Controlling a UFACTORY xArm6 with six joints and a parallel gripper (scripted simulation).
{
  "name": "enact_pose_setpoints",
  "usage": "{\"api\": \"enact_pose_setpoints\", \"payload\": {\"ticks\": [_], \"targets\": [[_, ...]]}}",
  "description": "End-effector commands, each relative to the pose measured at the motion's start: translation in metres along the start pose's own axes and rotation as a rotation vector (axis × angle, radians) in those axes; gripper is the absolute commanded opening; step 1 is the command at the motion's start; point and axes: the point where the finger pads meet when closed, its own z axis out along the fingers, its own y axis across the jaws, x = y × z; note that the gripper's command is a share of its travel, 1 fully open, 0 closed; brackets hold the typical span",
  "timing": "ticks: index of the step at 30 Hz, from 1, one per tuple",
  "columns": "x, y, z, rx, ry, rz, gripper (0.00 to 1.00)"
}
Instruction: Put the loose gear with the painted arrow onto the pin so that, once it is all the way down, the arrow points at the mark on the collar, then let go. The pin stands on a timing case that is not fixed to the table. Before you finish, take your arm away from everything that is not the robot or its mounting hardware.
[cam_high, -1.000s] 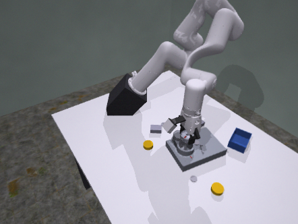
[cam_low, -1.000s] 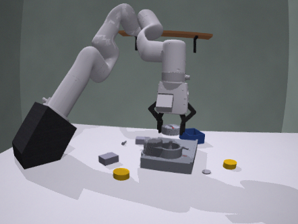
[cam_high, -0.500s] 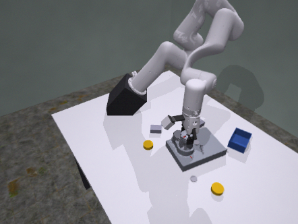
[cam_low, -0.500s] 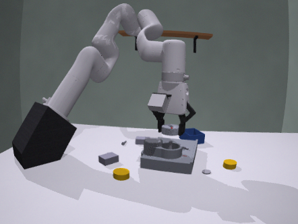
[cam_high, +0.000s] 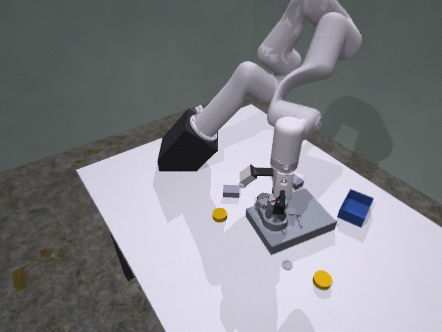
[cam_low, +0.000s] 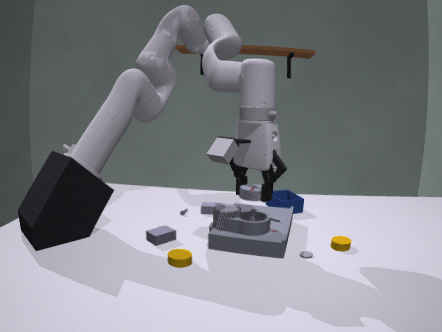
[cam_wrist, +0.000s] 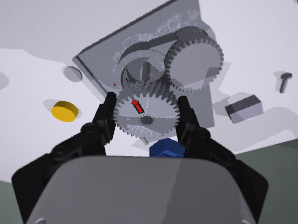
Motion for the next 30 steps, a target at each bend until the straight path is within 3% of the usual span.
{"api": "enact_pose_setpoints", "payload": {"ticks": [1, 19, 30], "targets": [[-0.0006, -0.0011, -0.0010, 0.002, 0.005, 0.097, 0.00], [-0.0006, -0.0011, -0.0010, 0.003, 0.005, 0.538, 0.00], [-0.0006, -0.0011, -0.0010, 0.004, 0.004, 0.909, 0.00]]}}
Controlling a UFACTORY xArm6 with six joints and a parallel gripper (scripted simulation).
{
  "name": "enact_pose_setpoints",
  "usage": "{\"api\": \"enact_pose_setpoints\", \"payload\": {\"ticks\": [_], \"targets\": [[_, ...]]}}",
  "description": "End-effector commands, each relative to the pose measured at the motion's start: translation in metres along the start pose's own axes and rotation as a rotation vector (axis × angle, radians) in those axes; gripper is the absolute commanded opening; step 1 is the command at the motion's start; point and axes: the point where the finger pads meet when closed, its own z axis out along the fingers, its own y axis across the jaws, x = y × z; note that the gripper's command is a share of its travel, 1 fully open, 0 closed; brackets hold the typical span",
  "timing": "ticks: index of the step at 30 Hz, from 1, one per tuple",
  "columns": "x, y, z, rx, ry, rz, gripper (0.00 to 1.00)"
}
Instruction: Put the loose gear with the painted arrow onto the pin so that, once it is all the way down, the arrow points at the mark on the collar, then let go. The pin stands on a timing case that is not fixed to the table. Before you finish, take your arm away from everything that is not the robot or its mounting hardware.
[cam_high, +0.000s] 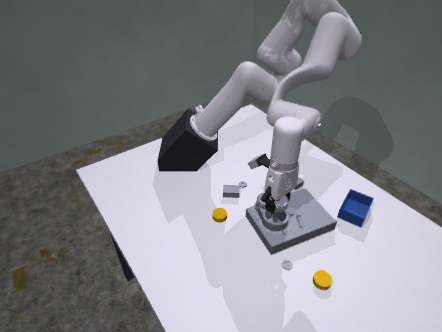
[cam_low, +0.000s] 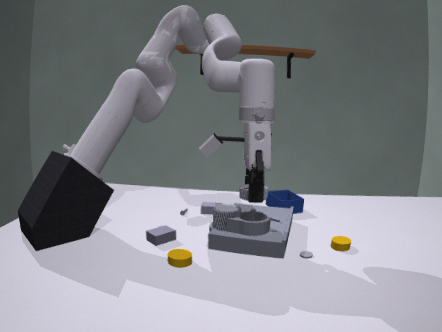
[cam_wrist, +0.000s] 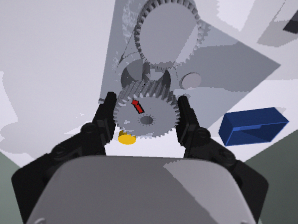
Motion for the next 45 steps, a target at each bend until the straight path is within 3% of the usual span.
{"api": "enact_pose_setpoints", "payload": {"ticks": [1, 45], "targets": [[-0.0012, -0.0004, -0.0010, 0.008, 0.007, 0.176, 0.00], [-0.0012, -0.0004, -0.0010, 0.012, 0.001, 1.573, 0.00]]}}
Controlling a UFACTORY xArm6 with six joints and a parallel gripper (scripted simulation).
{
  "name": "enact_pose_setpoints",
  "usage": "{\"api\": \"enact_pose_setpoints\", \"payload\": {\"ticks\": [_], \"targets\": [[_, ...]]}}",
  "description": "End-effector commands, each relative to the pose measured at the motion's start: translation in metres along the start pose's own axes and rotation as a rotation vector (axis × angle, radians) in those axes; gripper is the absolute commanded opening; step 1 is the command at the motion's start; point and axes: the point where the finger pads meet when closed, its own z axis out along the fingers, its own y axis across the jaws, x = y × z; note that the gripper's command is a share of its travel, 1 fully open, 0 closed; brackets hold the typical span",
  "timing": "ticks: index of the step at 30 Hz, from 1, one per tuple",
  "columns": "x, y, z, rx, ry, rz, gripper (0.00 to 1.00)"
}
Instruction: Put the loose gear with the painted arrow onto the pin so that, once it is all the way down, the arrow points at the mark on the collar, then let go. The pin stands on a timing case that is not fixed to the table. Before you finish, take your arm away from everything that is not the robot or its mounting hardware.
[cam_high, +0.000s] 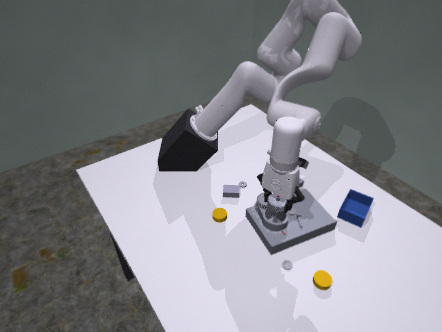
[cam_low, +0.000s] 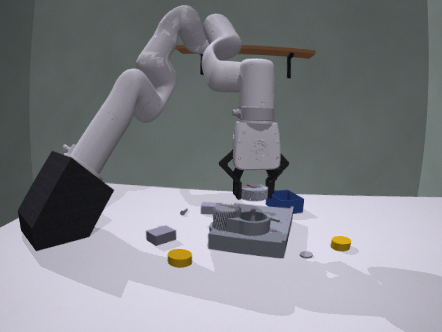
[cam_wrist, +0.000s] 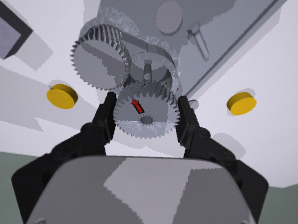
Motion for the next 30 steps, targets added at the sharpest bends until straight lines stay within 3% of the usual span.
{"api": "enact_pose_setpoints", "payload": {"ticks": [1, 10, 30], "targets": [[-0.0005, 0.0011, -0.0010, 0.010, -0.007, 0.174, 0.00], [-0.0005, 0.0011, -0.0010, 0.009, -0.008, 0.484, 0.00], [-0.0005, 0.0011, -0.0010, 0.007, -0.010, 0.975, 0.00]]}}
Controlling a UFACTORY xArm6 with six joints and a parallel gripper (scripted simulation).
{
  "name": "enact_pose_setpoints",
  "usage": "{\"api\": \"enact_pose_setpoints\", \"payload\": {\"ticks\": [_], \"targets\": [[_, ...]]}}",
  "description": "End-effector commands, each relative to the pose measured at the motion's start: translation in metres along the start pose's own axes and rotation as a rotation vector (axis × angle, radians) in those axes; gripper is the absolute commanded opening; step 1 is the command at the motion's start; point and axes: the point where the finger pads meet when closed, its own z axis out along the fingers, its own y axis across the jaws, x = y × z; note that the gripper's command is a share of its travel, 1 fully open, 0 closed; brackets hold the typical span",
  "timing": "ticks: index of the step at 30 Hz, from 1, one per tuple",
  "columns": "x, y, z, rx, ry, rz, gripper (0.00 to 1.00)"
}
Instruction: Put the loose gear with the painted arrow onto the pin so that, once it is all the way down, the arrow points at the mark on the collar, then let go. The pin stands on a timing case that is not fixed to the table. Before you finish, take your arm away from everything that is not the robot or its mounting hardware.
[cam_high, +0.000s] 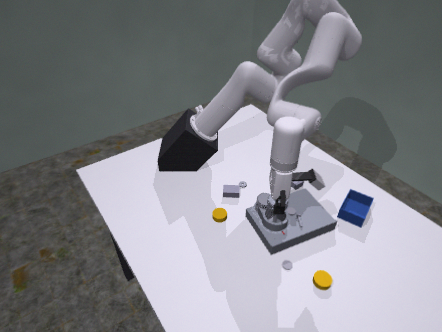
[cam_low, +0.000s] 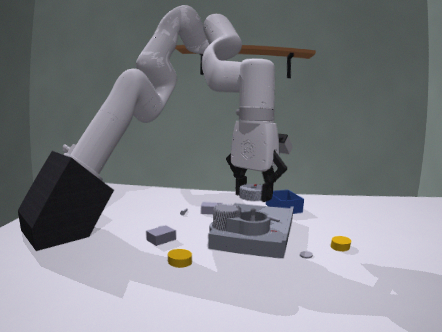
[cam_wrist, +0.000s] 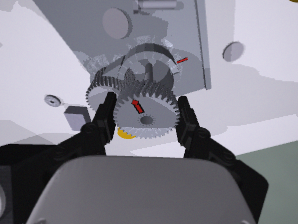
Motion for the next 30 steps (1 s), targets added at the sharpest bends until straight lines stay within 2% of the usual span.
{"api": "enact_pose_setpoints", "payload": {"ticks": [1, 14, 30], "targets": [[0.0006, 0.0011, -0.0010, 0.000, -0.010, 0.099, 0.00], [0.0006, 0.0011, -0.0010, -0.001, -0.010, 0.417, 0.00], [0.0006, 0.0011, -0.0010, -0.003, -0.010, 0.671, 0.00]]}}
